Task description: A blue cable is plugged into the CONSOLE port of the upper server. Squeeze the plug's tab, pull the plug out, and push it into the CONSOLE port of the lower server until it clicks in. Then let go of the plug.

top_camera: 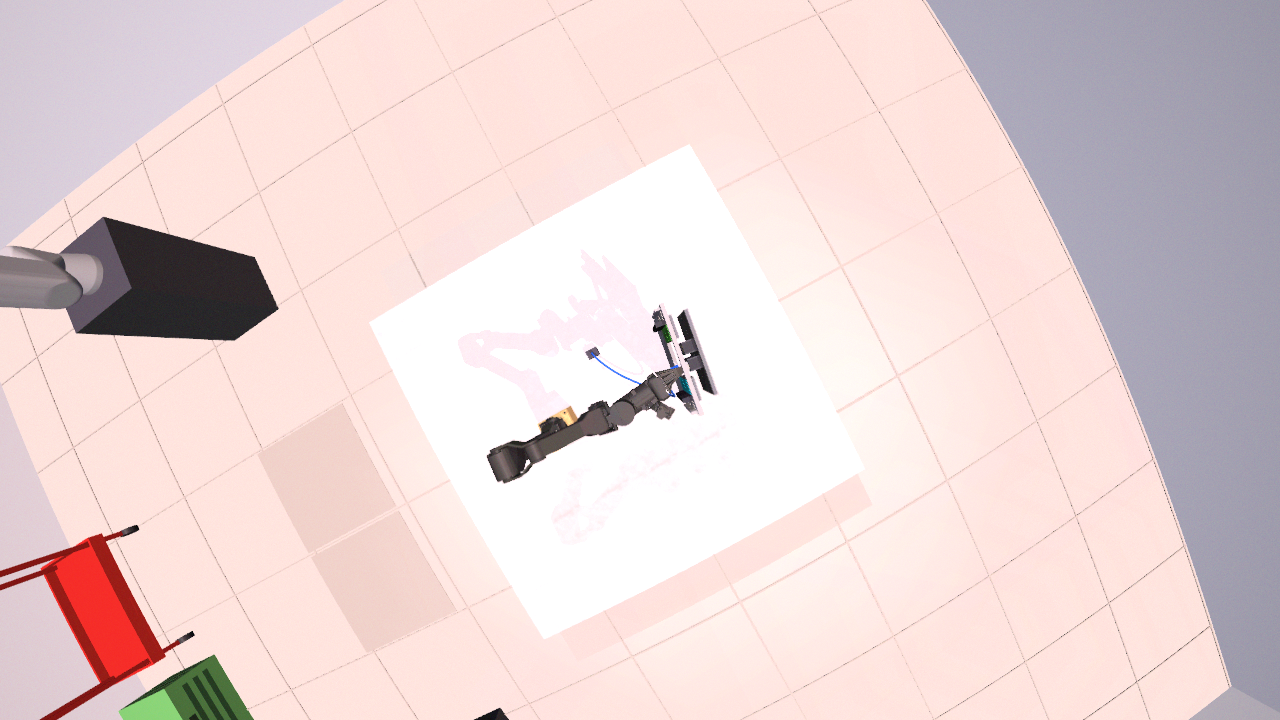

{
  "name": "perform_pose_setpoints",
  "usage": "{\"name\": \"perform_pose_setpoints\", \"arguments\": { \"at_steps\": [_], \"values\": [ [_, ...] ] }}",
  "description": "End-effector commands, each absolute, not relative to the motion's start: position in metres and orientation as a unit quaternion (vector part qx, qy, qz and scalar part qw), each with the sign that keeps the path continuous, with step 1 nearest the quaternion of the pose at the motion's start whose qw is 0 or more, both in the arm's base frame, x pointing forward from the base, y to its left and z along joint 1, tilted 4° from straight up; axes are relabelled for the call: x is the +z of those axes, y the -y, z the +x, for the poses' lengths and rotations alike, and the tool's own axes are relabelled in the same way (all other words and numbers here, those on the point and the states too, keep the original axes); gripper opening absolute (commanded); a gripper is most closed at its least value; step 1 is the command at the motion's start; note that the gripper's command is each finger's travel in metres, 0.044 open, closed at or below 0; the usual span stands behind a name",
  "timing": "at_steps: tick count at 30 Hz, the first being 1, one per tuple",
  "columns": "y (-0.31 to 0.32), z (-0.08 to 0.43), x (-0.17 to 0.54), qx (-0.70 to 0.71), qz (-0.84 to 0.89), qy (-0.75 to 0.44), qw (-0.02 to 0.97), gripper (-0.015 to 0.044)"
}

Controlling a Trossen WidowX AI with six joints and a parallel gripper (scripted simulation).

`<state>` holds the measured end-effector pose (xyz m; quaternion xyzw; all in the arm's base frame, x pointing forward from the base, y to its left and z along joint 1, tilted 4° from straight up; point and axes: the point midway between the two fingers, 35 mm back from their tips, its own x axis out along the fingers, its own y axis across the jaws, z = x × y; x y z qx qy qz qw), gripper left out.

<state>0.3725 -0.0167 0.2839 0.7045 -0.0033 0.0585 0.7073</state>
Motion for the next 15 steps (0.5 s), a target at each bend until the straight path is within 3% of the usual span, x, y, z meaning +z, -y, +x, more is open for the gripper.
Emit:
{"name": "perform_pose_setpoints", "arguments": {
  "at_steps": [1, 15],
  "values": [
    [0.0166, 0.3722, 0.2838, 0.058, 0.704, 0.003, 0.707, 0.0186],
    [0.0166, 0.3722, 0.2838, 0.058, 0.704, 0.003, 0.707, 0.0093]
  ]
}}
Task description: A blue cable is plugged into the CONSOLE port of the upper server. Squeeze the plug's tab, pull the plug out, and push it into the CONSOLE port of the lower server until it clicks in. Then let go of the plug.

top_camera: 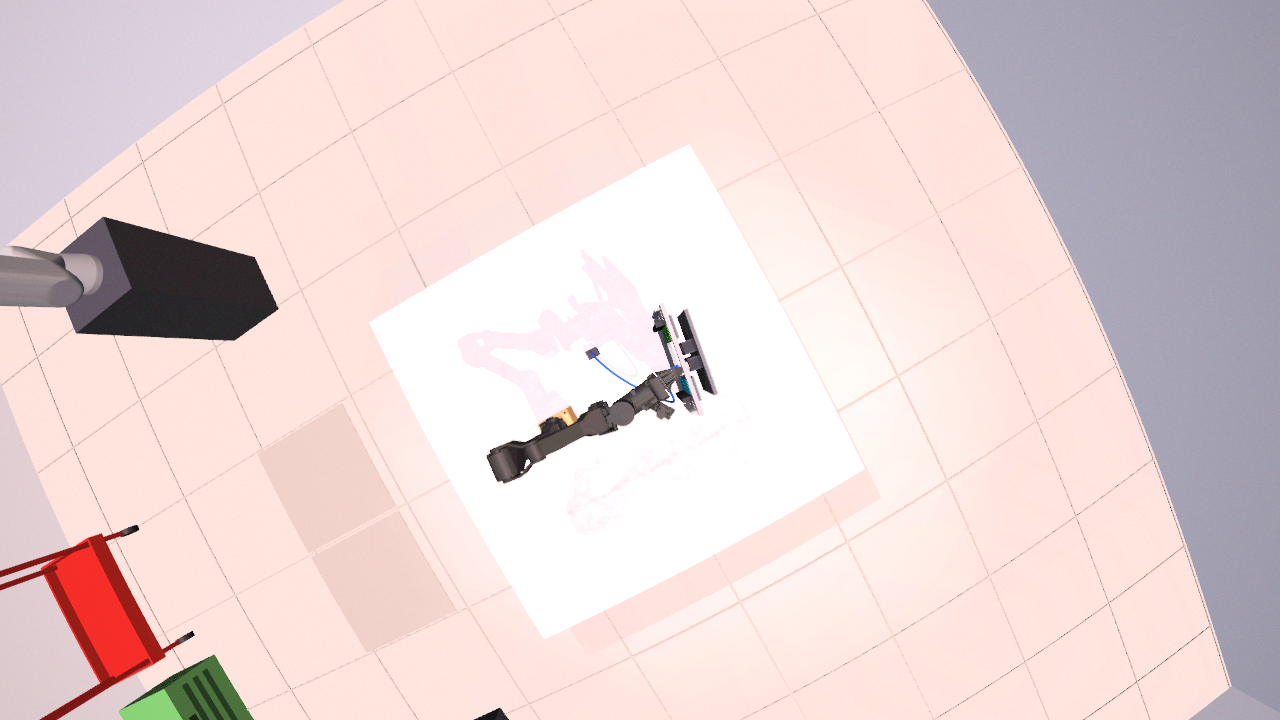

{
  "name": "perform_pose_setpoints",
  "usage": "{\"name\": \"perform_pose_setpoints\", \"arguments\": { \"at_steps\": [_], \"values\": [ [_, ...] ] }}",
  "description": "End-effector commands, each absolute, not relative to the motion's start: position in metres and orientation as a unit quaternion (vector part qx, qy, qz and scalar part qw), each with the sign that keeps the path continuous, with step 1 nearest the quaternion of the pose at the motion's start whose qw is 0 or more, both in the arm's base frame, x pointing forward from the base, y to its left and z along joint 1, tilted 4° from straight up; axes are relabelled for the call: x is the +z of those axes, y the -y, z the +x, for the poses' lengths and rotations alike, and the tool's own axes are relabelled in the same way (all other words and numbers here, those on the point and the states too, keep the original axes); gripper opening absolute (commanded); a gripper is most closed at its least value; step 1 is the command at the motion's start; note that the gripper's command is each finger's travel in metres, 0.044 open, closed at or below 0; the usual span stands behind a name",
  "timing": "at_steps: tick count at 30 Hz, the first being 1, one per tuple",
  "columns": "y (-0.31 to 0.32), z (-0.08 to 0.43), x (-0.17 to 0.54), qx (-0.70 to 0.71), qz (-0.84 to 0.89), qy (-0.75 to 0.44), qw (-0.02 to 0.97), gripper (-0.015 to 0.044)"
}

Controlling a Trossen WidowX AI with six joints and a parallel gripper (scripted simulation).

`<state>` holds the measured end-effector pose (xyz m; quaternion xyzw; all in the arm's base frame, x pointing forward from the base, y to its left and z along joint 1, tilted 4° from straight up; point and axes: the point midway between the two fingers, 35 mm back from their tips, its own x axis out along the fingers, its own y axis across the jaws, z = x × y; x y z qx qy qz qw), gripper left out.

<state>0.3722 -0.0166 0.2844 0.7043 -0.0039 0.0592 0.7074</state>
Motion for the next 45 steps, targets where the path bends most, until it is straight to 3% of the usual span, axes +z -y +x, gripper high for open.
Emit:
{"name": "perform_pose_setpoints", "arguments": {
  "at_steps": [1, 14, 45],
  "values": [
    [0.017, 0.372, 0.284, 0.058, 0.704, 0.003, 0.707, 0.0086],
    [0.017, 0.372, 0.284, 0.058, 0.704, 0.003, 0.707, 0.0000],
    [0.015, 0.360, 0.283, 0.060, 0.705, 0.004, 0.707, 0.0000]
  ]
}}
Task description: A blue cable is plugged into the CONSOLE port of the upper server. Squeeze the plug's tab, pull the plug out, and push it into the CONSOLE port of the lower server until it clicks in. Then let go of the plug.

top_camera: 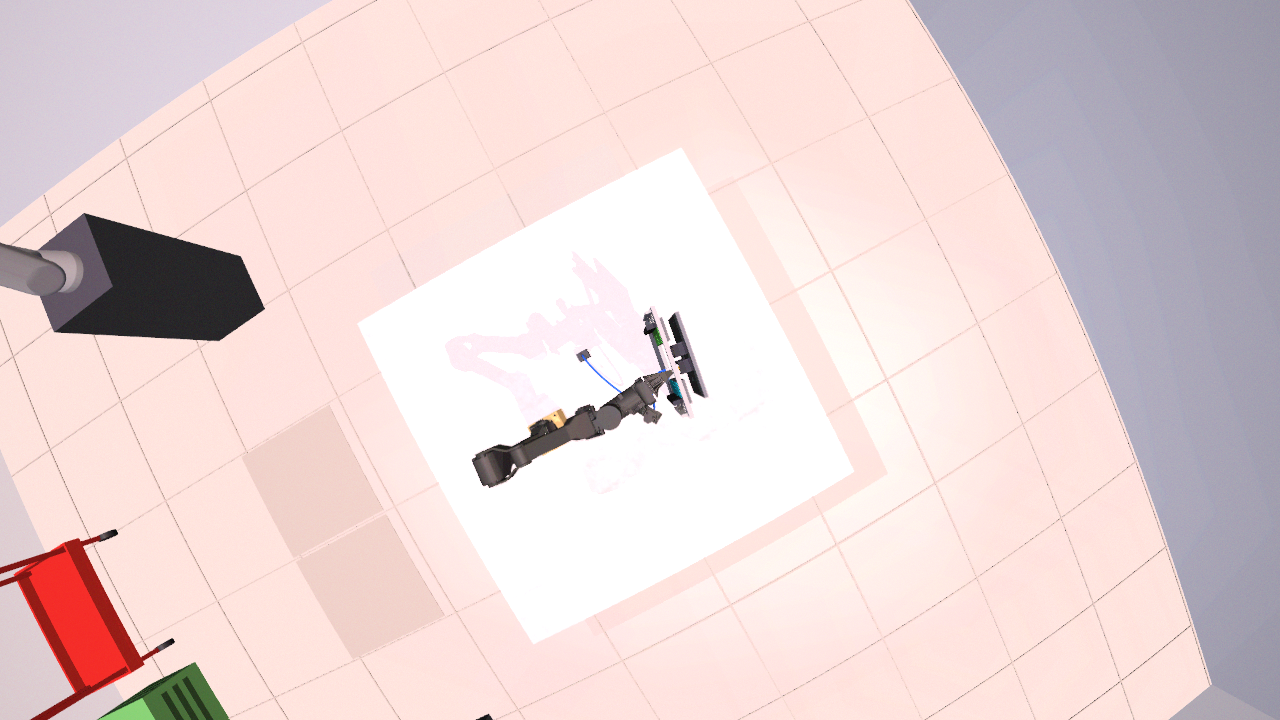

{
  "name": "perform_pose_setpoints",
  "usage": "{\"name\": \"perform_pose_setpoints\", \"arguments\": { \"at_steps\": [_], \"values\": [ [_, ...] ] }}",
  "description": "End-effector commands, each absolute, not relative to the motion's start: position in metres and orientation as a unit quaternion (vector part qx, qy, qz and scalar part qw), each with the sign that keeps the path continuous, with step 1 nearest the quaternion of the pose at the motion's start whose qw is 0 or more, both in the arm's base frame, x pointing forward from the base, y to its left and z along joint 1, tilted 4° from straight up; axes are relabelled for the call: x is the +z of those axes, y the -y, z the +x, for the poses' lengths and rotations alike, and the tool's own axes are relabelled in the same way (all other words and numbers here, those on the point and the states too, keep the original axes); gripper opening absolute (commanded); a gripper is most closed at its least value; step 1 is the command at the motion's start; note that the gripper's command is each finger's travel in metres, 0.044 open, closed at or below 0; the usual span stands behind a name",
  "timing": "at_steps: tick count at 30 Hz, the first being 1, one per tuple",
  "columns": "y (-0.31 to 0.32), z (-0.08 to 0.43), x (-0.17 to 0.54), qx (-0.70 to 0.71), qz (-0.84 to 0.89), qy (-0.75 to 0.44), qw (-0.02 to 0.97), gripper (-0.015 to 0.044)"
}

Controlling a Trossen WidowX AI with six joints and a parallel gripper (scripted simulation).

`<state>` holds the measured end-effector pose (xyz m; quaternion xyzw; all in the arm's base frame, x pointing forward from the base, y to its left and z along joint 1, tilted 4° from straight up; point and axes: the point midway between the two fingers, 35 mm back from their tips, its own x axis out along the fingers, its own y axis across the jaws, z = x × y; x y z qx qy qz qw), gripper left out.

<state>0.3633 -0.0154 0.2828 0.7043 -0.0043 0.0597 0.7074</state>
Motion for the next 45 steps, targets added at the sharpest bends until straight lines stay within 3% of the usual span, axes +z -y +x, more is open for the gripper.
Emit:
{"name": "perform_pose_setpoints", "arguments": {
  "at_steps": [1, 45],
  "values": [
    [0.015, 0.360, 0.283, 0.060, 0.705, 0.004, 0.707, 0.0000],
    [0.011, 0.338, 0.280, 0.059, 0.705, 0.004, 0.707, 0.0000]
  ]
}}
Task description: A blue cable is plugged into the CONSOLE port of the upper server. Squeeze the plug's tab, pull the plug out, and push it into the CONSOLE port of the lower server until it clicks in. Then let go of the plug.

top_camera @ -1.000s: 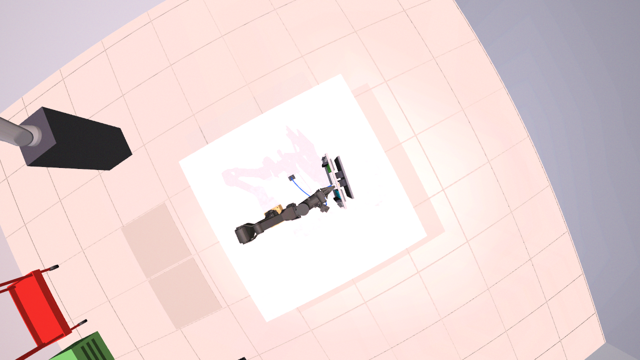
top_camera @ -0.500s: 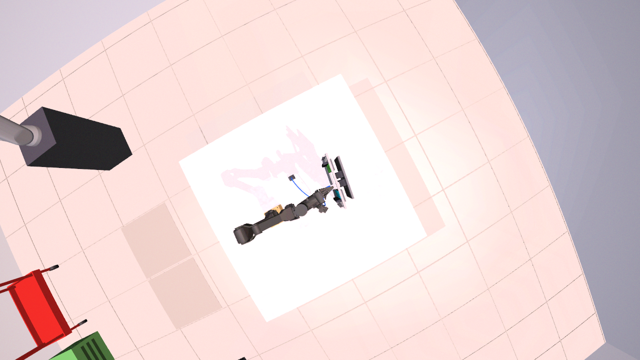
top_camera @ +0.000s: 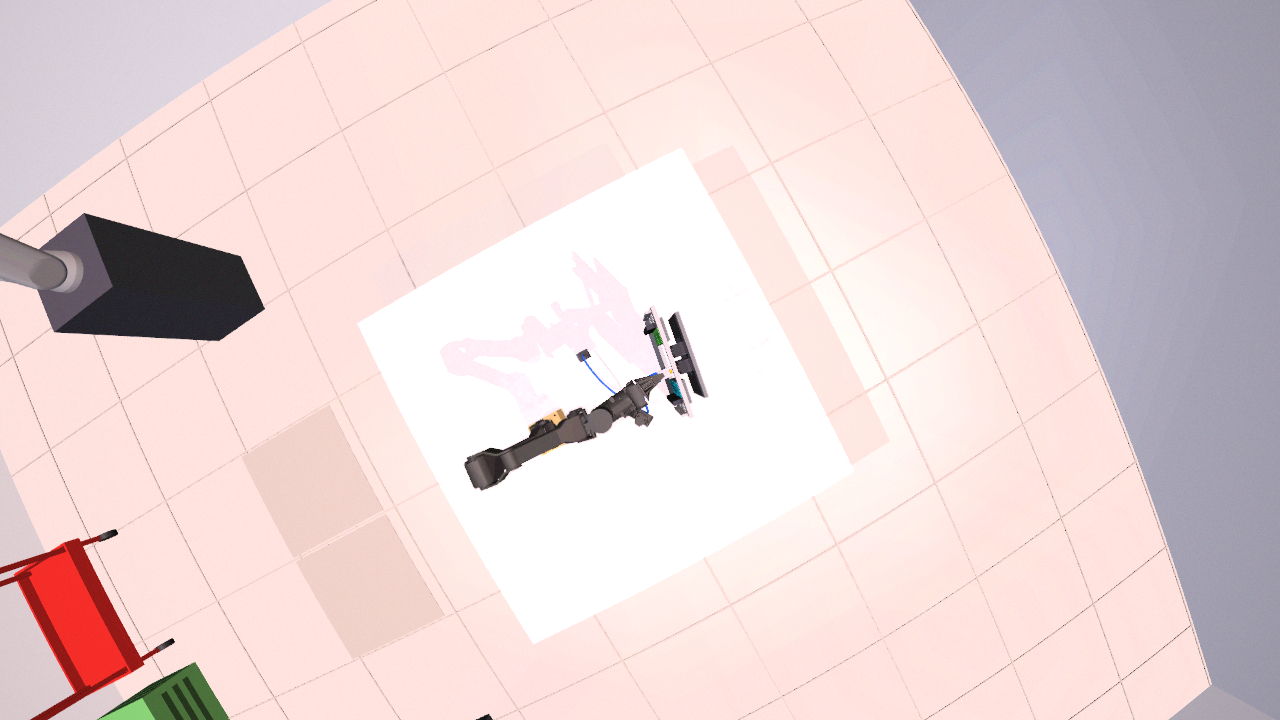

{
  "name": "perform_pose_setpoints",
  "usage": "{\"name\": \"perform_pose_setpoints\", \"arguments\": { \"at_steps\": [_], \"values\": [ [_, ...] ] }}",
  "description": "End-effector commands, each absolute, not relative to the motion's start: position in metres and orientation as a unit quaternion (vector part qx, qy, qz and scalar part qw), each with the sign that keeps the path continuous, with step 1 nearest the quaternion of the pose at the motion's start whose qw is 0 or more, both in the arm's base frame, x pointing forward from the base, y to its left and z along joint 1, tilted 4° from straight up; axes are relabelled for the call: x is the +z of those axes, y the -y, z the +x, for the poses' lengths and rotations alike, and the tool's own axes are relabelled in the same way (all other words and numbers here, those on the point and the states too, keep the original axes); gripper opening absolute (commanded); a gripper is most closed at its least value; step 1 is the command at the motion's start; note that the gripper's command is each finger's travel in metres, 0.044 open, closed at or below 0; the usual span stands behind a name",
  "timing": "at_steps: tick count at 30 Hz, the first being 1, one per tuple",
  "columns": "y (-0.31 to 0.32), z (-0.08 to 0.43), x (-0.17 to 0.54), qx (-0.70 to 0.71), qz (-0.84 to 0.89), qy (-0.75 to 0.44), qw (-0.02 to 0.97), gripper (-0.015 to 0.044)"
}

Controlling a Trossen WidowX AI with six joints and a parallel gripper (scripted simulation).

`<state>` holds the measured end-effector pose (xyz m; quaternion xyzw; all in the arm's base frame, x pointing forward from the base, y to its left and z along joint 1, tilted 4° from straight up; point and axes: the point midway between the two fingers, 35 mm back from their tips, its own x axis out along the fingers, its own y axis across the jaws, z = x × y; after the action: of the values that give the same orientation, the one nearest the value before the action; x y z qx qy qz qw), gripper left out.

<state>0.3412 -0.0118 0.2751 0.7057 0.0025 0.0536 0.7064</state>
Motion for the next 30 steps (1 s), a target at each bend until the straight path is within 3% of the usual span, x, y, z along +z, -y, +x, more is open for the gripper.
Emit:
{"name": "perform_pose_setpoints", "arguments": {
  "at_steps": [1, 30],
  "values": [
    [0.011, 0.337, 0.280, 0.059, 0.705, 0.004, 0.707, 0.0000],
    [0.006, 0.322, 0.279, 0.059, 0.705, 0.003, 0.706, 0.0000]
  ]
}}
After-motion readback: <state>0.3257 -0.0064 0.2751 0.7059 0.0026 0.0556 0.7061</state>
